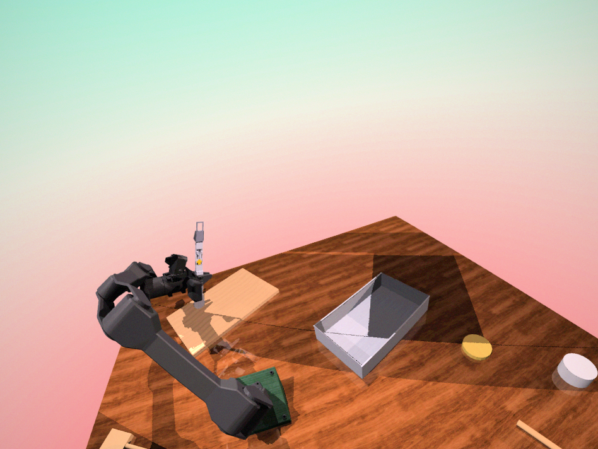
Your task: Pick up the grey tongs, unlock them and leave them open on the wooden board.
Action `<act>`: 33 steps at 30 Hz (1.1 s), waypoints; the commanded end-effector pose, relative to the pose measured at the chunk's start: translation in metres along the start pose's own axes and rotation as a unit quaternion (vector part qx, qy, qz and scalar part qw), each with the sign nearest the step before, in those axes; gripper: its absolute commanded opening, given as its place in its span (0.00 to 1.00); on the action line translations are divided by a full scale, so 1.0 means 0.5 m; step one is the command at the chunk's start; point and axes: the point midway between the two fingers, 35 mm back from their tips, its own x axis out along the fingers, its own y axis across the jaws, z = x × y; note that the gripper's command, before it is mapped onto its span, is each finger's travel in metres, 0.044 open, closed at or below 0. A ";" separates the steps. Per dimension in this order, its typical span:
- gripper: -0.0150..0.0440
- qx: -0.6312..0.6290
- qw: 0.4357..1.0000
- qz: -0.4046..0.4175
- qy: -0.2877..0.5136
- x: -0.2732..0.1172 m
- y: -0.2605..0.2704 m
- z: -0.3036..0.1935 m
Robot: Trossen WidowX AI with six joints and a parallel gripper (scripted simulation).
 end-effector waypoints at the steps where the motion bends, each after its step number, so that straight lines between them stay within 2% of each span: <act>1: 0.00 0.004 1.000 0.000 -0.004 0.000 0.000 0.003; 9: 0.00 0.004 1.000 0.000 -0.004 0.000 0.000 0.003; 13: 0.00 0.000 1.000 -0.005 0.021 0.009 0.001 -0.001; 23: 0.00 -0.016 0.985 -0.026 0.172 0.055 0.002 -0.022; 33: 0.00 -0.019 0.945 -0.031 0.324 0.082 -0.001 -0.039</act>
